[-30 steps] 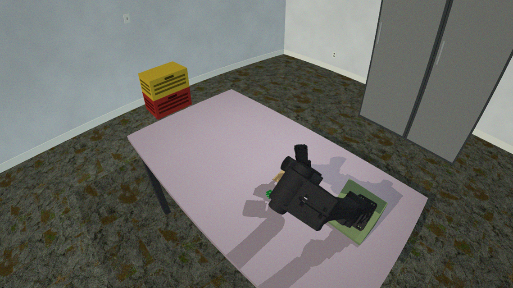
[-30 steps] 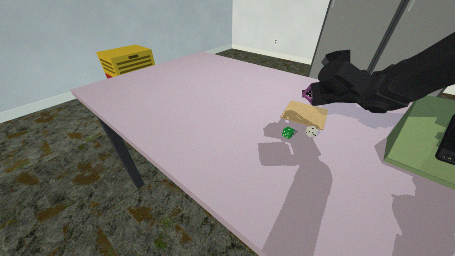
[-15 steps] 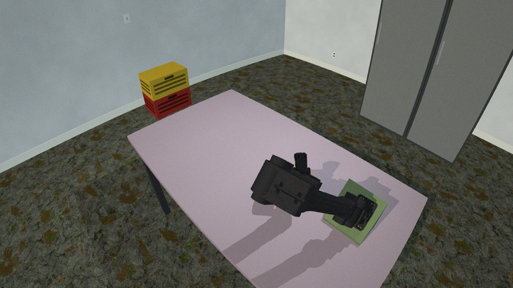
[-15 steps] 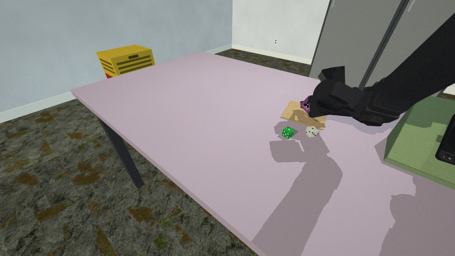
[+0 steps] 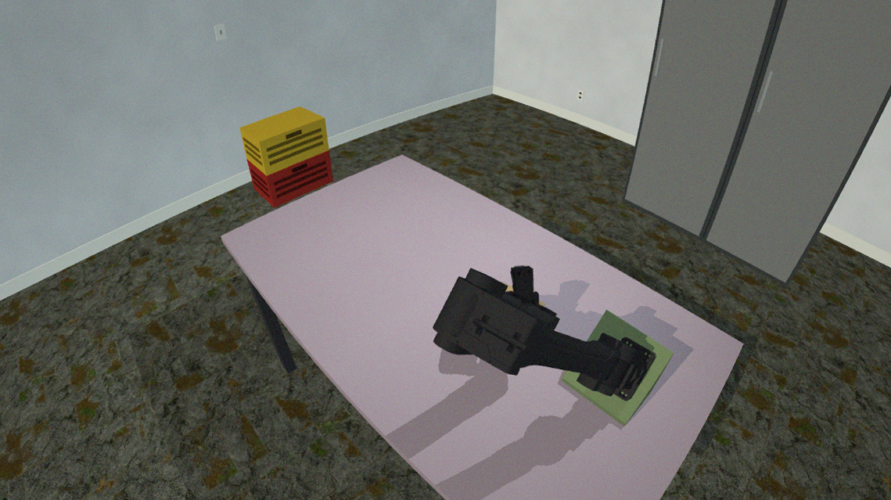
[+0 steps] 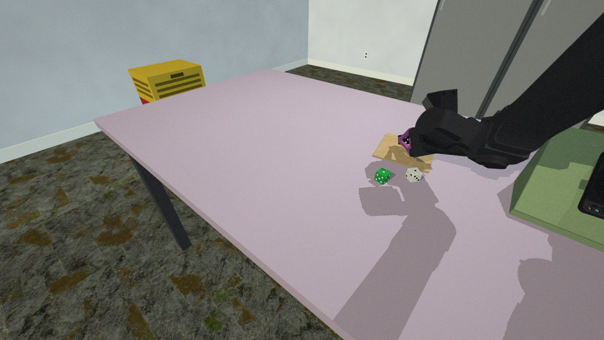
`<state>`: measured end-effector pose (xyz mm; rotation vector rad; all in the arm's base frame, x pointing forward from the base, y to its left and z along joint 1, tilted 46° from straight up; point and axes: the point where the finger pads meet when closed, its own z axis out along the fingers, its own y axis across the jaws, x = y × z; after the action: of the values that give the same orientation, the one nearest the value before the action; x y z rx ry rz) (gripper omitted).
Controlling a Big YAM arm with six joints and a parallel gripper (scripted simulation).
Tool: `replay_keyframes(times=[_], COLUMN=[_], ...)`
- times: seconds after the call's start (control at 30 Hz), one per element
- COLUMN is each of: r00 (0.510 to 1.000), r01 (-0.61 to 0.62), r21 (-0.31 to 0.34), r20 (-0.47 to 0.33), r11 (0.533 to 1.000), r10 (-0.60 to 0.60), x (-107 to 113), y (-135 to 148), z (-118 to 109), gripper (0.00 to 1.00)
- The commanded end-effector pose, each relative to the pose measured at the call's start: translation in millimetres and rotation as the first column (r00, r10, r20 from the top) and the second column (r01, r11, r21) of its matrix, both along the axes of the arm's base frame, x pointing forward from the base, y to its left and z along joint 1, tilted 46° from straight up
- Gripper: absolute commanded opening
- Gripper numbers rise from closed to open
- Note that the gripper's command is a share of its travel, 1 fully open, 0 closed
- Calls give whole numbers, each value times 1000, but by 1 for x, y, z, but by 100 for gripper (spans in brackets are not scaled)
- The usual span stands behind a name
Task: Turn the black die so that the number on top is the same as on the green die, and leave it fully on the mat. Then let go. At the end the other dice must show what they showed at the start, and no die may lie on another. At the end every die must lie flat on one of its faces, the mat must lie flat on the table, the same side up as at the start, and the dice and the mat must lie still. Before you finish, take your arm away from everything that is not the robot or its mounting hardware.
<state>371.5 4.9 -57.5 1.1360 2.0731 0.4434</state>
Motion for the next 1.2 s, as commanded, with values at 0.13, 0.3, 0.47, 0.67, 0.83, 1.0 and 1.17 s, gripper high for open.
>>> replay_keyframes(times=[0.13, 0.3, 0.47, 0.67, 0.83, 1.0, 1.17], r00=[999, 999, 999, 999, 999, 999, 1000], r01=[-5, -5, -5, -5, -5, -3, -1], r21=[2, 2, 2, 2, 2, 3, 5], r20=[42, 42, 42, 42, 42, 34, 26], r11=[1000, 1000, 1000, 1000, 1000, 1000, 1000], r10=[5, 5, 5, 5, 5, 3, 1], x=[9, 9, 9, 9, 9, 8, 7], y=[5, 5, 5, 5, 5, 5, 6], z=[10, 10, 10, 10, 10, 7, 2], gripper=[21, 21, 21, 21, 21, 21, 21])
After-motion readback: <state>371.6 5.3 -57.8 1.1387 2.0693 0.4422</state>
